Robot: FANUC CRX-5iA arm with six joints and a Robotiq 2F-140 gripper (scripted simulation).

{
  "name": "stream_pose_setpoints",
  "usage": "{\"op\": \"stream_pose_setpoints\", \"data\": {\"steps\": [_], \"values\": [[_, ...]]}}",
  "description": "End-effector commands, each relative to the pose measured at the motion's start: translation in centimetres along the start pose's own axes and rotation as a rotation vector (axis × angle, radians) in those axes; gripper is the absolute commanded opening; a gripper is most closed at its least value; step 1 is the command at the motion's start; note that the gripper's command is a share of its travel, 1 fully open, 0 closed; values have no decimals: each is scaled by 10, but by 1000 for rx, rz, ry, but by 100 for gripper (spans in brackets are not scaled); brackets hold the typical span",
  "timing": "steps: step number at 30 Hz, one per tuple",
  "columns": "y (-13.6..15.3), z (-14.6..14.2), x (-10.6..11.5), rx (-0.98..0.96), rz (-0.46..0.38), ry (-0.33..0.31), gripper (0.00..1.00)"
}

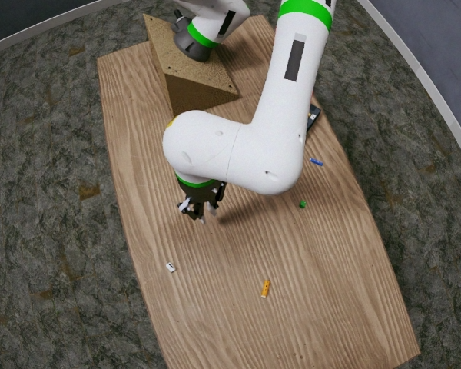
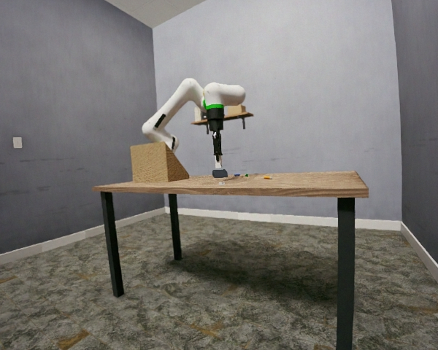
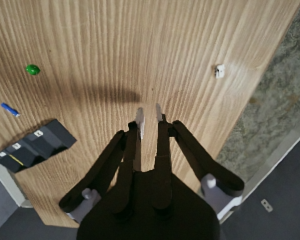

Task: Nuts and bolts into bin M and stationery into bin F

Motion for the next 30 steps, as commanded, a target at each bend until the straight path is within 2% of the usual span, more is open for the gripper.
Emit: {"op": "stream_pose_setpoints", "data": {"steps": [1,3,18,24,30], "values": [[-8,47,0,0,-3,-7,26],[-8,47,0,0,-3,-7,26],[-22,169,0,0,-3,-7,26],[-24,179,0,0,-3,-7,26],[-25,177,0,0,-3,-7,26]]}}
Point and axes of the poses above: the point where the finger pads meet when closed, its own x axis back along the fingers, its own z axis across the jaws, y = z × x, the point moved 3 cm from there along x, back along the fingers, and after that the axes turned 6 degrees about x, right-handed, at the moved point
